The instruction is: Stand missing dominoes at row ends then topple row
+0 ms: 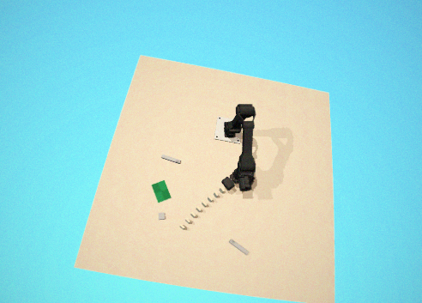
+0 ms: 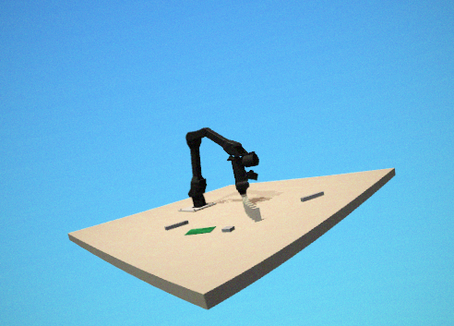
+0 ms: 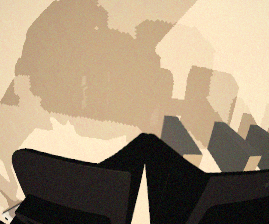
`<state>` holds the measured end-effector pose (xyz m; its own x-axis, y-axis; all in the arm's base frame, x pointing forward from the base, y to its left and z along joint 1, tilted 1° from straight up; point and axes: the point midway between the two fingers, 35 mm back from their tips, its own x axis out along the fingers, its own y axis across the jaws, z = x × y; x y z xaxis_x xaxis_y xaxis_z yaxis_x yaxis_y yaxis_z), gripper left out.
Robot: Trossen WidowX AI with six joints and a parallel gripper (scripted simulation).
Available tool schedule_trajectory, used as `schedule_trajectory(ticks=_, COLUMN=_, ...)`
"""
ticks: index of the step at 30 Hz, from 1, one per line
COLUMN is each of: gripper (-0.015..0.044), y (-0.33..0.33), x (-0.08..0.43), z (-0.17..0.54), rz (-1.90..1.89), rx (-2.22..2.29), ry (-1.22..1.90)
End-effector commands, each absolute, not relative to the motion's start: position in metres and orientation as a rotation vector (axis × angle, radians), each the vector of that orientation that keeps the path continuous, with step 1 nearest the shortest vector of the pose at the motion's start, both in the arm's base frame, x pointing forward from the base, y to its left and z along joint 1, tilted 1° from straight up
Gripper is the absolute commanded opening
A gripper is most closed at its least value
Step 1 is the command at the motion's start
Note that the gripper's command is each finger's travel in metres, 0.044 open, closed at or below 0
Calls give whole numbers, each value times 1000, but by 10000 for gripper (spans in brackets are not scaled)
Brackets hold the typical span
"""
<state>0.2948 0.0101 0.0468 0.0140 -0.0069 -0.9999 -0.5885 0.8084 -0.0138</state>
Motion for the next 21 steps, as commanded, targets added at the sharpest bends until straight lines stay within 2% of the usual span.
schedule_trajectory(ticks=1, gripper=0, y=6, x=299, z=48, rz=488, rx=-503, ry=1499)
schedule_trajectory(ticks=8, gripper=0, y=3, x=302, z=50, rz=491, rx=-509, ry=1499)
schedule_trajectory(ticks=17, gripper=0, y=-19, x=316, z=106, rz=490, rx=-510, ry=1496)
schedule_trajectory(ticks=21, gripper=0, y=-21, x=316, z=108, rz=486, rx=-506, ry=1498)
